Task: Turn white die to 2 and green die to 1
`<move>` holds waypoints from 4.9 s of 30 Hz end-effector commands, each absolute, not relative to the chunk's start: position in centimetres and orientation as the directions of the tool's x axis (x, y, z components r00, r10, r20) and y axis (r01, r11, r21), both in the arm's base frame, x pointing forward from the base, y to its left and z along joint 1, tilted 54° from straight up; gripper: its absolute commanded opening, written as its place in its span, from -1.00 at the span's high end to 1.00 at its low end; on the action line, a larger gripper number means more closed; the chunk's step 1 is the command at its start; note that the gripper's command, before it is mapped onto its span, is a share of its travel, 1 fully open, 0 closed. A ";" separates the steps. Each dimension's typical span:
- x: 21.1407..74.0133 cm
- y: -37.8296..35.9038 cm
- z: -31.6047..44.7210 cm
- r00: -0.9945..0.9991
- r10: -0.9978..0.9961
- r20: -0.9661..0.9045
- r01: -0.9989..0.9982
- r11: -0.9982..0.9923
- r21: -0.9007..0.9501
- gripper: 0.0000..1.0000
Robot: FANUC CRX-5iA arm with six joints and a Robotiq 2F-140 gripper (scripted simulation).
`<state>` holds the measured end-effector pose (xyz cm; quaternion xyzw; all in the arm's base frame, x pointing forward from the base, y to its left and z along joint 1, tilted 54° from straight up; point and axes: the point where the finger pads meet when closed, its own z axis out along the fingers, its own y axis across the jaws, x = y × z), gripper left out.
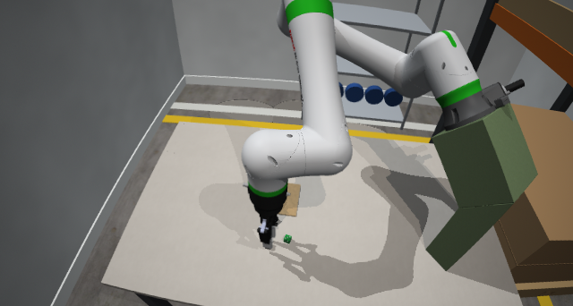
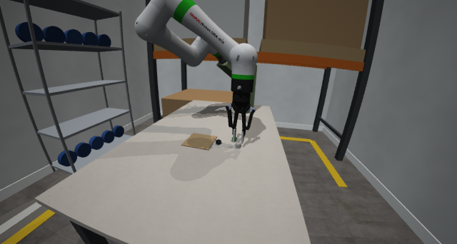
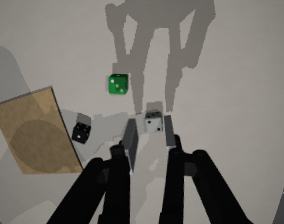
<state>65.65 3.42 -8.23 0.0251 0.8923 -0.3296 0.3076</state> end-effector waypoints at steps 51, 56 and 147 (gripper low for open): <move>67.0 1.9 -9.8 -0.809 -0.158 -0.566 0.247 0.782 -0.573 0.57; 67.0 1.9 -9.8 -0.809 -0.158 -0.566 0.247 0.782 -0.573 0.57; 61.9 6.2 -2.0 -0.814 -0.164 -0.558 0.237 0.782 -0.577 0.81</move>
